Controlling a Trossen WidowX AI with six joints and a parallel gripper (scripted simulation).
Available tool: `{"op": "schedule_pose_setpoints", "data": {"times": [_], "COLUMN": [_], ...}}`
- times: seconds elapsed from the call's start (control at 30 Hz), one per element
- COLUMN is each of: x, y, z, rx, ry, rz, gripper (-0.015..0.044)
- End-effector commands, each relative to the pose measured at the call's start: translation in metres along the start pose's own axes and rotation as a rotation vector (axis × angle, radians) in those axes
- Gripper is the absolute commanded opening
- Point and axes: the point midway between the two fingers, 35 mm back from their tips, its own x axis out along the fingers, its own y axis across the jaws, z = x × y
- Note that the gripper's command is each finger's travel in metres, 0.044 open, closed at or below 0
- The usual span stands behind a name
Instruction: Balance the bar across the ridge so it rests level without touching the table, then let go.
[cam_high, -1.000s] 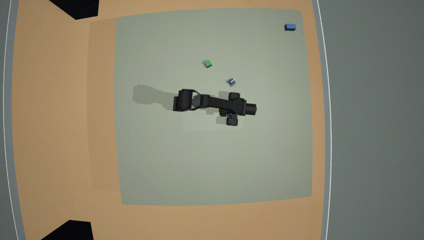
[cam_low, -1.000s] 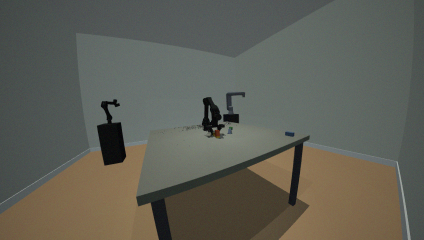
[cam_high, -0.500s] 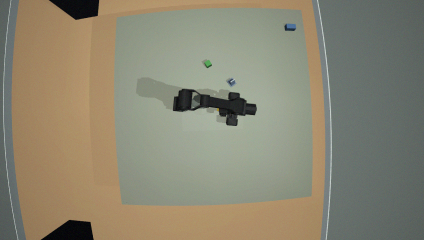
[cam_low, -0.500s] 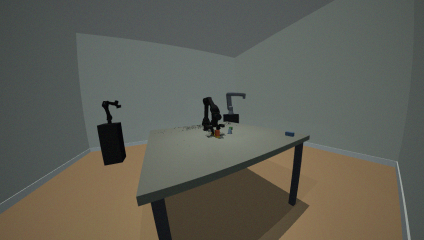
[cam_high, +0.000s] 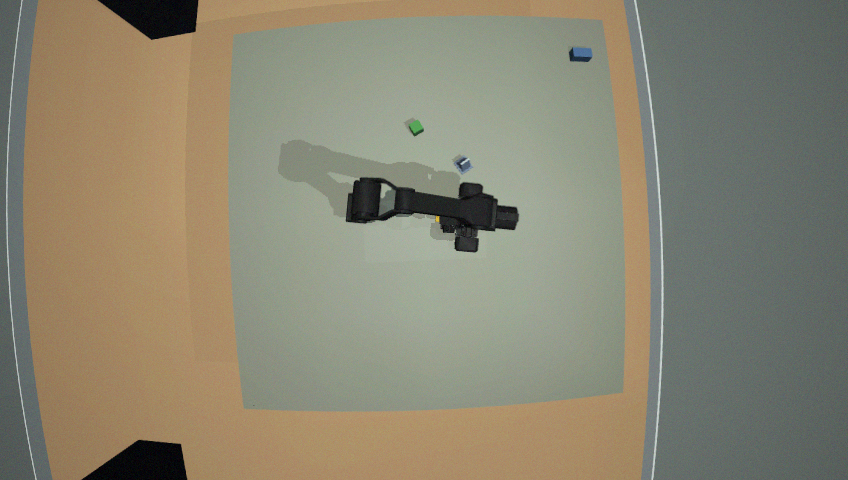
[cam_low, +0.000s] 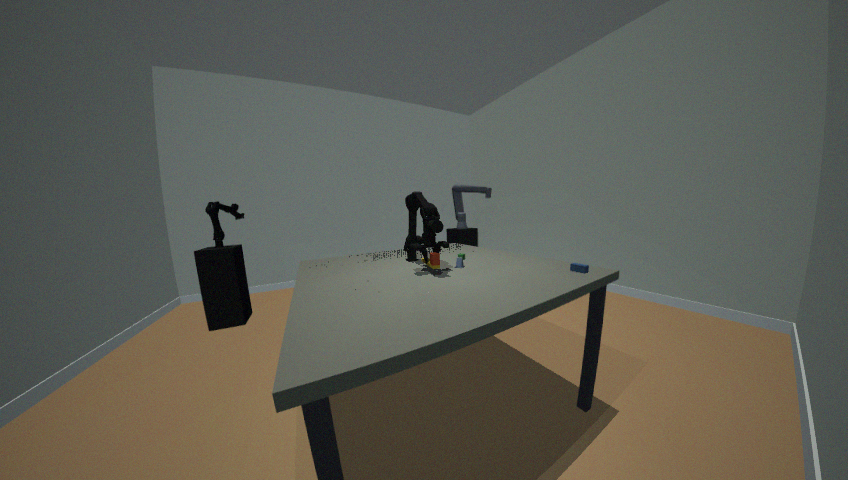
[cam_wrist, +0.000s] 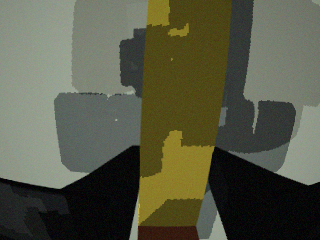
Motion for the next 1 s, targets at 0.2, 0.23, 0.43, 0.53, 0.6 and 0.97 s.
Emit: {"op": "schedule_pose_setpoints", "data": {"times": [0.2, 0.23, 0.43, 0.53, 0.6, 0.97], "x": [-0.028, -0.031, -0.046, -0.054, -0.059, -0.063], "y": [0.000, 0.000, 0.000, 0.000, 0.000, -0.010], "z": [-0.002, -0.002, 0.000, 0.001, 0.002, 0.002], "rx": [0.002, 0.002, 0.003, 0.003, 0.003, -0.296], "ry": [0.014, 0.014, 0.014, 0.014, 0.014, 0.014], "rz": [0.000, 0.000, 0.000, -0.001, -0.001, 0.000], "gripper": [0.0000, 0.0000, 0.0000, 0.0000, 0.0000, 0.0000]}}
